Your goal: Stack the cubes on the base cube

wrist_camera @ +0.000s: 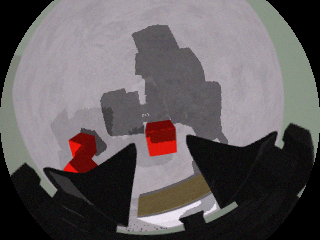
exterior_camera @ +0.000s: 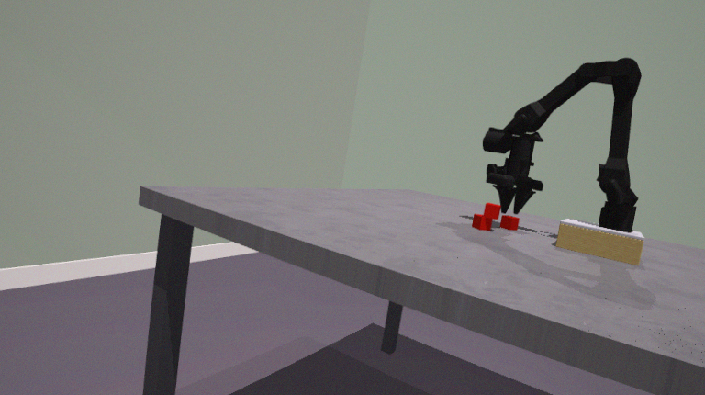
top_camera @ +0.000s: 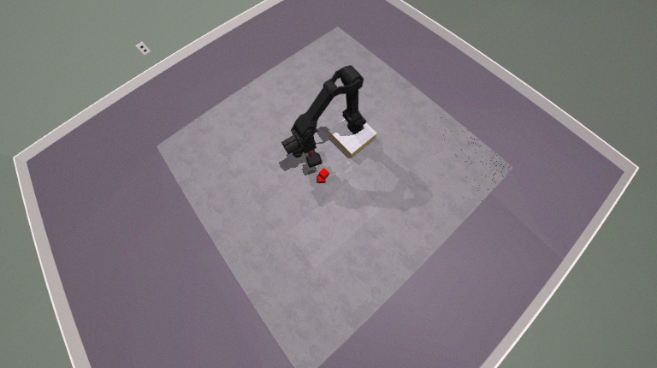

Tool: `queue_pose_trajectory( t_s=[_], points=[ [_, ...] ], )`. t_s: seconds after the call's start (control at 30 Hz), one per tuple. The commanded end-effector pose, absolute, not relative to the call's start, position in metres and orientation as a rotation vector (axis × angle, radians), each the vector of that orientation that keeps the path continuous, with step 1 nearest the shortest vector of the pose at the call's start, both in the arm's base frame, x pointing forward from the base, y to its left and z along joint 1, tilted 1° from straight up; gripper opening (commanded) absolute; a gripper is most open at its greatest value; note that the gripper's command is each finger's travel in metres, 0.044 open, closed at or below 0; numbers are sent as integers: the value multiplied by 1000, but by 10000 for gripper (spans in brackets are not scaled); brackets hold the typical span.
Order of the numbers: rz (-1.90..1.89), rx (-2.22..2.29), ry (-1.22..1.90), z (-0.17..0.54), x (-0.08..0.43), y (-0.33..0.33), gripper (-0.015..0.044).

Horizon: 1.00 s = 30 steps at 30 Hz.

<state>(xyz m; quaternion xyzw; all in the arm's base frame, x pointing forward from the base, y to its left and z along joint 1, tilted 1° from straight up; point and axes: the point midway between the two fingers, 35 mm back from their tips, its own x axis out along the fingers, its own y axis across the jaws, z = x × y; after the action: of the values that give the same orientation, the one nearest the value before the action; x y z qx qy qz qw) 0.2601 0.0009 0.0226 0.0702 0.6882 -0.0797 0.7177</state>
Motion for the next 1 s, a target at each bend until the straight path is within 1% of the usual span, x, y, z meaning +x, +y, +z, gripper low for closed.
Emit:
queue_pose_trajectory(
  t_s=[0.0,0.37,0.57,0.73,0.97],
  points=[
    [-179,153,1537,13,257,0,265],
    [-179,153,1537,-2,256,0,265],
    [-179,153,1537,-2,256,0,108],
    [-179,153,1537,0,257,0,105],
    [-179,153,1537,19,260,1,105]
  ],
)
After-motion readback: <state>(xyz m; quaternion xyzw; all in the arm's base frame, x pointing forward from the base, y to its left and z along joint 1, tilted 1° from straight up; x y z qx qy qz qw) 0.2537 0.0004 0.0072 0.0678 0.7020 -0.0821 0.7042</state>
